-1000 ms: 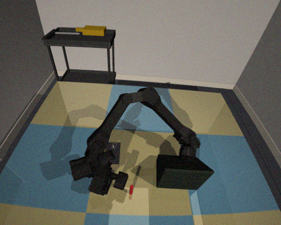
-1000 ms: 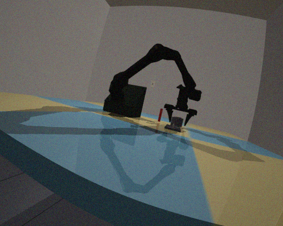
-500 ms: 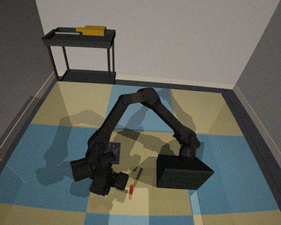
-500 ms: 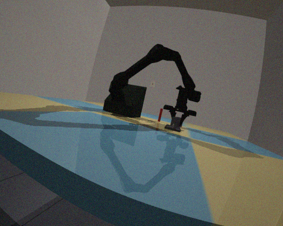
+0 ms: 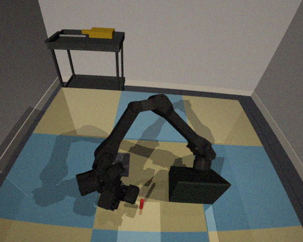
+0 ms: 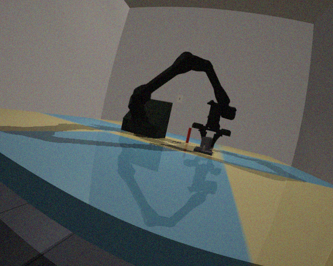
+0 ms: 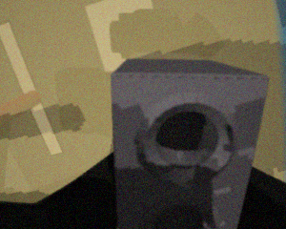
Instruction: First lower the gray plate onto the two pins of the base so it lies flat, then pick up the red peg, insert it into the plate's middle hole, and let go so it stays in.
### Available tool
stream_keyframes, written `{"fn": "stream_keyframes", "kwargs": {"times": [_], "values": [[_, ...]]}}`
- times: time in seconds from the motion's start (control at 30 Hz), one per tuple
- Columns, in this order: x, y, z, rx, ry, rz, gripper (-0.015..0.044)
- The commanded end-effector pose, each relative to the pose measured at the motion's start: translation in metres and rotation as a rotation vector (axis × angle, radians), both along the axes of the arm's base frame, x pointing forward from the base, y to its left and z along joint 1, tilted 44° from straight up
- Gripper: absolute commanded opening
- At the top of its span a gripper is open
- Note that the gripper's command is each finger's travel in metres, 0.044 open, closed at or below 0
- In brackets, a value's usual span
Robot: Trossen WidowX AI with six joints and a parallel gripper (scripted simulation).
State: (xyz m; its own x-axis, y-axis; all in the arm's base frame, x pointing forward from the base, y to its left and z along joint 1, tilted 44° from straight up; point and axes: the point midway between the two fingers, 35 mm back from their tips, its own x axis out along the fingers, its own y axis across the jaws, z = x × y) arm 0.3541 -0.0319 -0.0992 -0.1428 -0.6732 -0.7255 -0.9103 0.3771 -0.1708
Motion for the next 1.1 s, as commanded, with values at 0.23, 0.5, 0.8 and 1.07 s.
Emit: {"fn": "stream_keyframes", "kwargs": {"times": [0.23, 0.5, 0.8, 1.07], "values": [[0.01, 0.024, 0.023, 0.005, -0.012, 0.001, 0.0], [0.013, 0.041, 0.041, 0.007, -0.012, 0.001, 0.0], [0.014, 0.06, 0.063, 0.007, -0.012, 0.001, 0.0], [0.014, 0.077, 0.082, 0.006, -0.011, 0.0, 0.0]]}}
